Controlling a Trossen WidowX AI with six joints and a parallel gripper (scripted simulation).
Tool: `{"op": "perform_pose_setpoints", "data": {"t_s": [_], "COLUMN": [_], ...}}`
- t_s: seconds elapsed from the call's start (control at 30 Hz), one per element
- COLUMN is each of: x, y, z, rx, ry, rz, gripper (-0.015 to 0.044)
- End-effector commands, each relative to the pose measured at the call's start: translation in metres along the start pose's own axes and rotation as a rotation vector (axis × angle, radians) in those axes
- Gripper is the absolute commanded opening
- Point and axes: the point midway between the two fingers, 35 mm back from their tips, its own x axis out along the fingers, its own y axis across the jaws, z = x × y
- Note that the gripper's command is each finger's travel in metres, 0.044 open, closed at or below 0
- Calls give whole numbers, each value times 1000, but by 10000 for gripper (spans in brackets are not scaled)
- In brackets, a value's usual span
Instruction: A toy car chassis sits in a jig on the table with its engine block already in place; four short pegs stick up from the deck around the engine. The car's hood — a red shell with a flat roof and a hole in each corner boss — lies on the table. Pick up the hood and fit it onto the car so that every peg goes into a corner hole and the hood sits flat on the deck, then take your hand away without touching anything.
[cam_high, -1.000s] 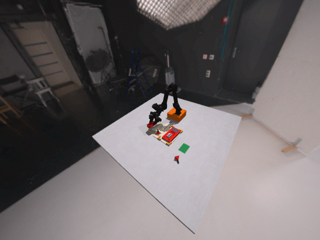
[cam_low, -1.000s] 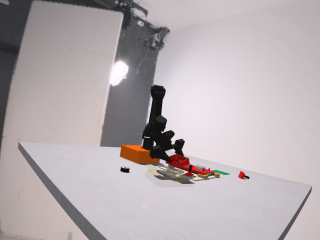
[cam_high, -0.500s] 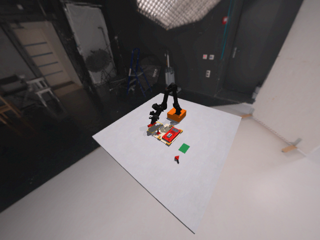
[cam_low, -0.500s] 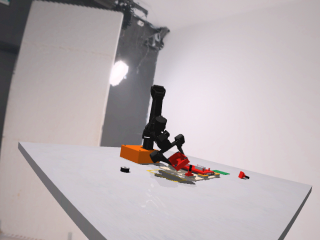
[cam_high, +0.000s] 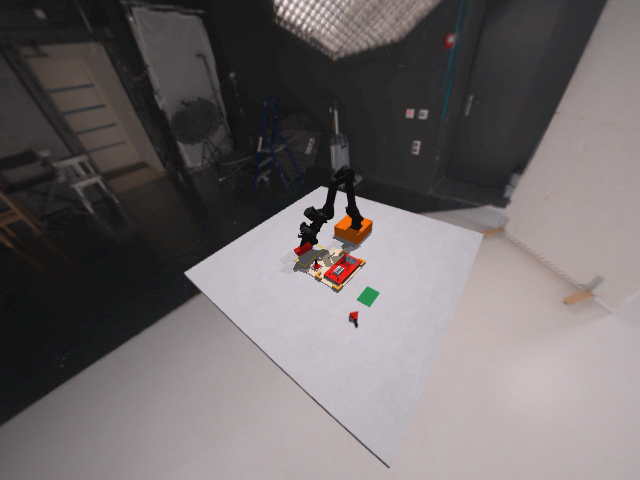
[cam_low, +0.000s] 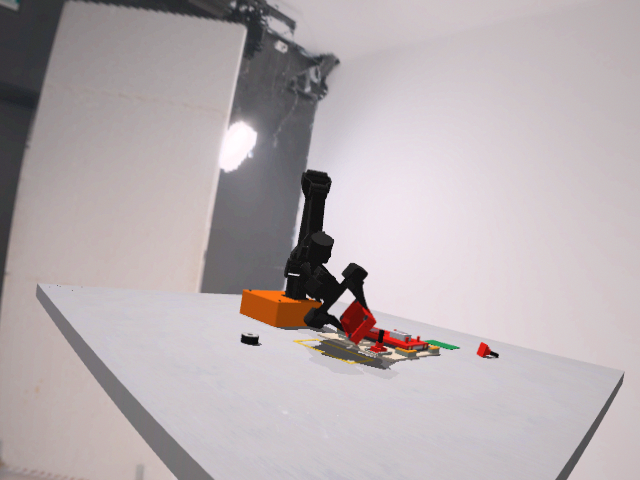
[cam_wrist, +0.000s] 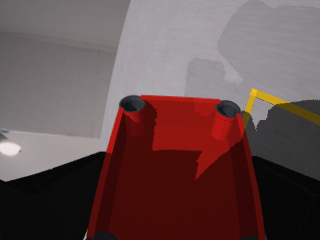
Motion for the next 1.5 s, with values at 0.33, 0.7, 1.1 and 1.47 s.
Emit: {"op": "perform_pose_setpoints", "data": {"t_s": [0.33,0.7,1.1,1.47], "x": [0,0,2,5], "y": [0,0,-6,-20], "z": [0,0,-1,-4], "rx": [463,745,1093,1419], "ry": [-1,-1,-1,-1], "rz": [1,1,1,0], "gripper": [0,0,0,0]}}
